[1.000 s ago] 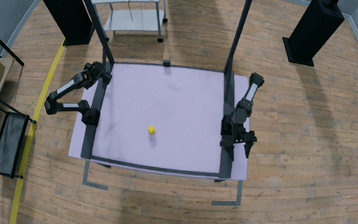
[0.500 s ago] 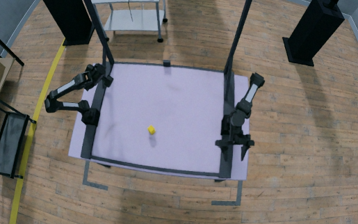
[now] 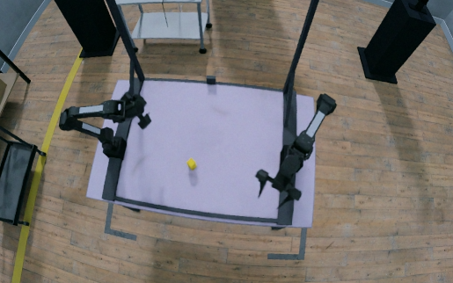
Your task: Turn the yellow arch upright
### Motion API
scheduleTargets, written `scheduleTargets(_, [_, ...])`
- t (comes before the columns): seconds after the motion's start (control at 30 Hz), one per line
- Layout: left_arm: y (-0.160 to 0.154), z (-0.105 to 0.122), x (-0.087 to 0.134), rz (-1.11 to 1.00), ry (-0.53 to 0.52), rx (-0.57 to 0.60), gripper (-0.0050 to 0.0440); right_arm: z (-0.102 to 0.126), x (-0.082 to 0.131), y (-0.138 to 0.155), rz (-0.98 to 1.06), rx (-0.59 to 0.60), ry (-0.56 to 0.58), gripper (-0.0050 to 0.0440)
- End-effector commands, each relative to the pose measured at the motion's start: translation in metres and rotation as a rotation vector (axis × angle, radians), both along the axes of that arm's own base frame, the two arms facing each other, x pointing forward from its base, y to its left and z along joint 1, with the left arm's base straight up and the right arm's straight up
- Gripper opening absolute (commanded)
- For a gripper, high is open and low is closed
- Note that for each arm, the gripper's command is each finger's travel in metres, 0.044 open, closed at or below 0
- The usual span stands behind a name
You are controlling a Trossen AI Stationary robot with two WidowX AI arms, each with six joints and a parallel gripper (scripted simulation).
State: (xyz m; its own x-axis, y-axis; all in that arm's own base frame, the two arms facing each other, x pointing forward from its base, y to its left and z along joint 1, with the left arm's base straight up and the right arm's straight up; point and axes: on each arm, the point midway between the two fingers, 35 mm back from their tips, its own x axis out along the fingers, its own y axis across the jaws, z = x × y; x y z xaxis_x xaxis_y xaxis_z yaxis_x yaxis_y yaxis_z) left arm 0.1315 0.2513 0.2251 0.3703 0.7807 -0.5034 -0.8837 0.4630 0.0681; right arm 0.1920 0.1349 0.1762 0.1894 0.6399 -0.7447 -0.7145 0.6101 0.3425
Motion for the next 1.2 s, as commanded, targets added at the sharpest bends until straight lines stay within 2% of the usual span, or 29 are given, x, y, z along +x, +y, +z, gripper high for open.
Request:
scheduleTargets(0.0, [-0.004,0.000,0.029,-0.212,0.056,-0.030,0.0400,-0.004,0.034,-0.023,-0.112,-0.052,-0.016,0.0400])
scheduleTargets(0.2, [-0.020,-0.015,0.066,-0.542,0.114,-0.077,0.0400,-0.025,0.077,-0.059,-0.294,-0.144,0.019,0.0400])
scheduleTargets(0.27, [-0.020,-0.015,0.066,-0.542,0.114,-0.077,0.0400,-0.025,0.077,-0.059,-0.294,-0.144,0.019,0.0400])
scheduleTargets(0.4, [-0.036,-0.023,0.092,-0.789,0.119,-0.092,0.0400,-0.040,0.107,-0.084,-0.418,-0.208,0.040,0.0400])
scheduleTargets(0.57, [-0.057,-0.027,0.117,-1.078,0.075,-0.084,0.0400,-0.058,0.142,-0.112,-0.560,-0.281,0.064,0.0400])
scheduleTargets(0.77, [-0.081,-0.025,0.142,-1.380,-0.047,-0.034,0.0400,-0.080,0.188,-0.147,-0.740,-0.373,0.094,0.0400])
scheduleTargets(0.83, [-0.081,-0.025,0.142,-1.380,-0.047,-0.034,0.0400,-0.080,0.188,-0.147,-0.740,-0.373,0.094,0.0400])
scheduleTargets(1.0, [-0.087,-0.024,0.148,-1.461,-0.100,-0.016,0.0400,-0.096,0.213,-0.166,-0.844,-0.426,0.117,0.0400])
scheduleTargets(1.13, [-0.087,-0.024,0.148,-1.463,-0.103,-0.016,0.0400,-0.110,0.213,-0.163,-0.944,-0.439,0.096,0.0400])
scheduleTargets(1.17, [-0.086,-0.024,0.148,-1.463,-0.103,-0.016,0.0400,-0.113,0.211,-0.161,-0.980,-0.436,0.081,0.0376])
